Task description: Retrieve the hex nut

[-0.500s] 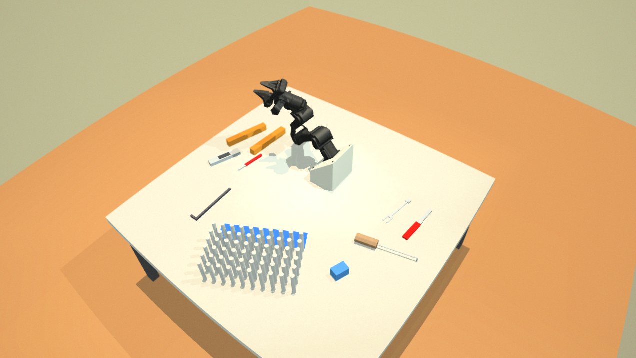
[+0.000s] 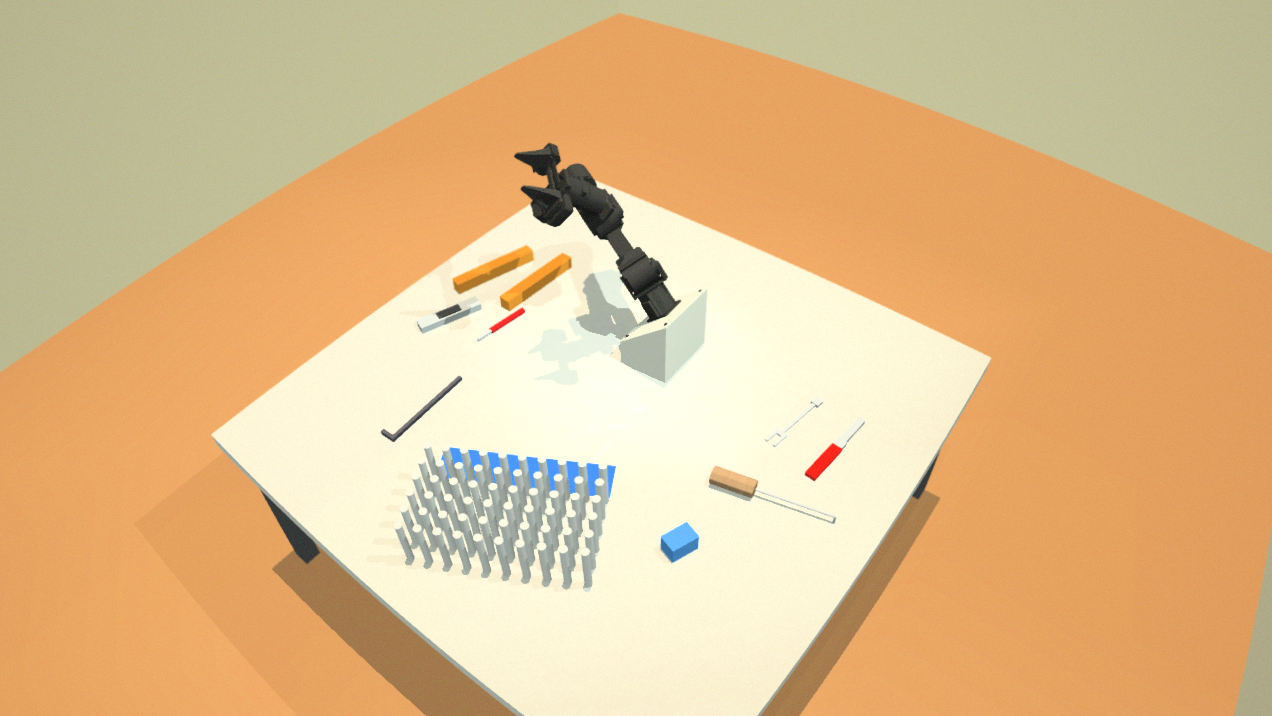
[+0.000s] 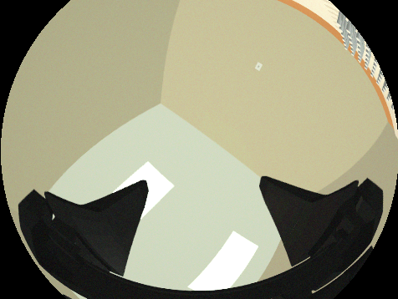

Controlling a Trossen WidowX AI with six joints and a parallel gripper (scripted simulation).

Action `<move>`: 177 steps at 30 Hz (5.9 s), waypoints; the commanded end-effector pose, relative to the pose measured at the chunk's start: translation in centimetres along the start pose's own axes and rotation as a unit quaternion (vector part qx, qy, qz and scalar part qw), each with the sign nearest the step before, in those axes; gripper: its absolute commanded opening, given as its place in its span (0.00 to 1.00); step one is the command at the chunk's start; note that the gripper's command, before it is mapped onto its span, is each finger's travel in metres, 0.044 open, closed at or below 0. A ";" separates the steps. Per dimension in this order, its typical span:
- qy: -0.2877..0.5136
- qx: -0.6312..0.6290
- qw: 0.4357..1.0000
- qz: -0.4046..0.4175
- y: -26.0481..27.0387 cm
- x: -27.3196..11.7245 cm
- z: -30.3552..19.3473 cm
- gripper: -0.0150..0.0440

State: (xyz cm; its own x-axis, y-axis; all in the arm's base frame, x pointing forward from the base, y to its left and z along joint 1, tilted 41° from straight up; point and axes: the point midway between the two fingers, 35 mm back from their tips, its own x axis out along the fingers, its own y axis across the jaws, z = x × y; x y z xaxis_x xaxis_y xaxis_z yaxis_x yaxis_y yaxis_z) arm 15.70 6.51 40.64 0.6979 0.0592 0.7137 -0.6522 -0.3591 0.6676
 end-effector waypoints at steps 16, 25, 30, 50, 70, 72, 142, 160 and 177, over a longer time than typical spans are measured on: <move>0.156 -0.653 0.652 -0.354 -24.7 1.9 8.9 1.00; 0.321 -0.711 0.381 -0.496 -33.7 -5.5 19.8 1.00; 0.353 -0.704 0.341 -0.513 -34.7 -7.3 21.5 1.00; 0.353 -0.704 0.341 -0.513 -34.7 -7.3 21.5 1.00; 0.349 -0.497 0.473 -0.639 -43.2 -10.5 14.1 1.00; 0.330 -0.432 0.489 -0.682 -45.2 -12.0 11.8 1.00; -0.163 -0.092 0.329 -0.926 -54.5 -34.1 0.3 0.73; -0.163 -0.092 0.330 -0.925 -55.4 -35.7 2.5 0.73; -0.163 -0.093 0.330 -0.925 -56.1 -37.4 4.6 0.73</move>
State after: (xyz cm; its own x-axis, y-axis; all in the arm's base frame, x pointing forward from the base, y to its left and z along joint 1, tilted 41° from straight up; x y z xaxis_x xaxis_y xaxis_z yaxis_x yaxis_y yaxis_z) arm 28.10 21.09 -23.72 -0.0590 -0.0813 -0.9949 0.9948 0.0781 -0.0654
